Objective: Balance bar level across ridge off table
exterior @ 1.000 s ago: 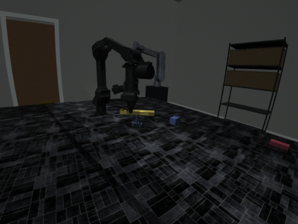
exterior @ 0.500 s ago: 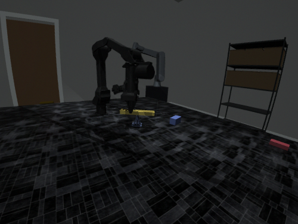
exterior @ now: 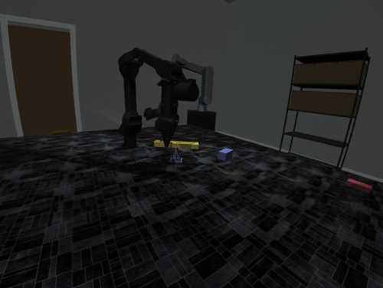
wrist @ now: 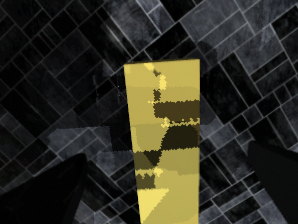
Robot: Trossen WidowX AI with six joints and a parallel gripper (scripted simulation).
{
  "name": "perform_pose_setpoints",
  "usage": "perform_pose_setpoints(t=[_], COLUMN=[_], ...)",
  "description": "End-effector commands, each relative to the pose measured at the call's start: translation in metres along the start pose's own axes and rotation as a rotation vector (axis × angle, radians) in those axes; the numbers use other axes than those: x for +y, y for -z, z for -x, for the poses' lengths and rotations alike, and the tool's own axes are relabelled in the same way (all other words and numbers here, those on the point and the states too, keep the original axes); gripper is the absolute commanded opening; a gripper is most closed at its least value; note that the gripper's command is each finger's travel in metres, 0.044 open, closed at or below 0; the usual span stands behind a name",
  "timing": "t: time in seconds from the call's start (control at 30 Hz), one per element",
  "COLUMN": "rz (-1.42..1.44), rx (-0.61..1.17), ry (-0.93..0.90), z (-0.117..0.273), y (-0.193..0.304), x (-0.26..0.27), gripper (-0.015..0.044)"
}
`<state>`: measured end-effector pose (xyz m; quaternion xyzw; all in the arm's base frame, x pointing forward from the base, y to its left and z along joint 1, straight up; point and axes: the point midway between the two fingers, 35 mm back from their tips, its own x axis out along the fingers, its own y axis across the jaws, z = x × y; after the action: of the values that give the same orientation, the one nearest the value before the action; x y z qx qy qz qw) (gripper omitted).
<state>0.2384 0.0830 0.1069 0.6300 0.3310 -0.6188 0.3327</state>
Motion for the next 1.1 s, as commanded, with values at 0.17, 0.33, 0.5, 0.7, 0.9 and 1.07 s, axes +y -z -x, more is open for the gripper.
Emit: perform_pose_setpoints(t=[0.17,0.33,0.5,0.7,0.9,1.07], rz=[0.000,0.000,0.000,0.000,0.000,0.000], rx=[0.008,0.008,0.008,0.008,0.008,0.008], ry=[-0.006,-0.006,-0.006,-0.006,-0.006,-0.006], z=[0.088,0.096,0.096,0.096,0.096,0.096], y=[0.001,0.000,0.000,0.000,0.000,0.000], x=[0.001,0.000,0.000,0.000,0.000,0.000], gripper=[0.0440,0.0440,0.0440,0.0440,0.0440,0.0440])
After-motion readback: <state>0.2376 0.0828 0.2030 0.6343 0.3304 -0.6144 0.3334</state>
